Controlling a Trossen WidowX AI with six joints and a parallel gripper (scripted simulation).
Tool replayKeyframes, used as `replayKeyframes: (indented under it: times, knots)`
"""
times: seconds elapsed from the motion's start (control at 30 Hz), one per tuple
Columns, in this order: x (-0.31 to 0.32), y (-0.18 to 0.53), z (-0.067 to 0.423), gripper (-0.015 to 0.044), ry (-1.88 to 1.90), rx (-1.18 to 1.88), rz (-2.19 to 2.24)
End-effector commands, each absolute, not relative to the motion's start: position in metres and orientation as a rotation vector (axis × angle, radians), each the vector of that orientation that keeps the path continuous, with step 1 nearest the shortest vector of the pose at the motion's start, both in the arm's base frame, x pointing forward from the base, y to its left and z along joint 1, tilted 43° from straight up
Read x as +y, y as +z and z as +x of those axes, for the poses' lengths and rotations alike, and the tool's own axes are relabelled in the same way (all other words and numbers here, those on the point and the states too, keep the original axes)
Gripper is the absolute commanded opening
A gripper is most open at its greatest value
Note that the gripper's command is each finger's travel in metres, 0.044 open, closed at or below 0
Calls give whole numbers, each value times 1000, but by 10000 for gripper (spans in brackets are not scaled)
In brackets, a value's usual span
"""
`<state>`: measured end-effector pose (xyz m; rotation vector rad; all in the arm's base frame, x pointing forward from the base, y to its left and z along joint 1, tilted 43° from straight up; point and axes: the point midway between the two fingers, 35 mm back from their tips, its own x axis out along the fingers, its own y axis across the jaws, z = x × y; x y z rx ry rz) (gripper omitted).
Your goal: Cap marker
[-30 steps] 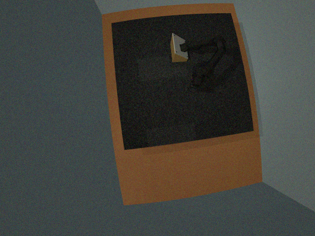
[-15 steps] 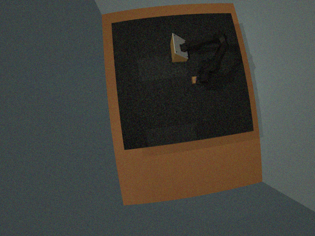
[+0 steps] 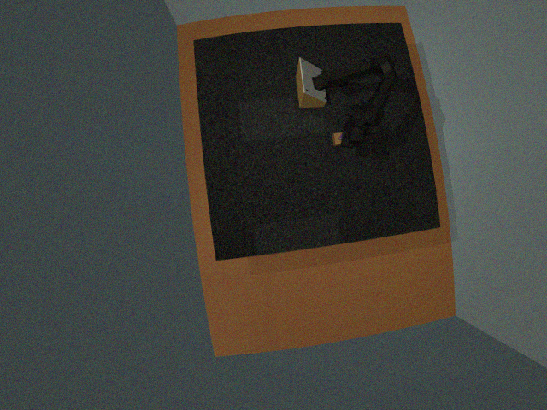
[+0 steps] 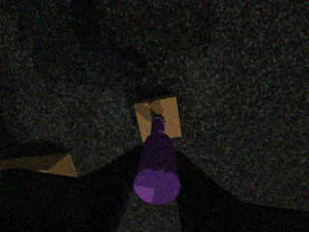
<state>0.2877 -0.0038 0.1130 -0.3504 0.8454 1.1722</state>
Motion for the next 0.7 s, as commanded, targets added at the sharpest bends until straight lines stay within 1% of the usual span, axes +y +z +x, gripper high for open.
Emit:
replayKeyframes:
  times: [0.0, 0.67]
  knots:
    - [1, 108, 288, 0, 1173, 847, -344]
    - [23, 84, 293, 0, 1173, 846, -343]
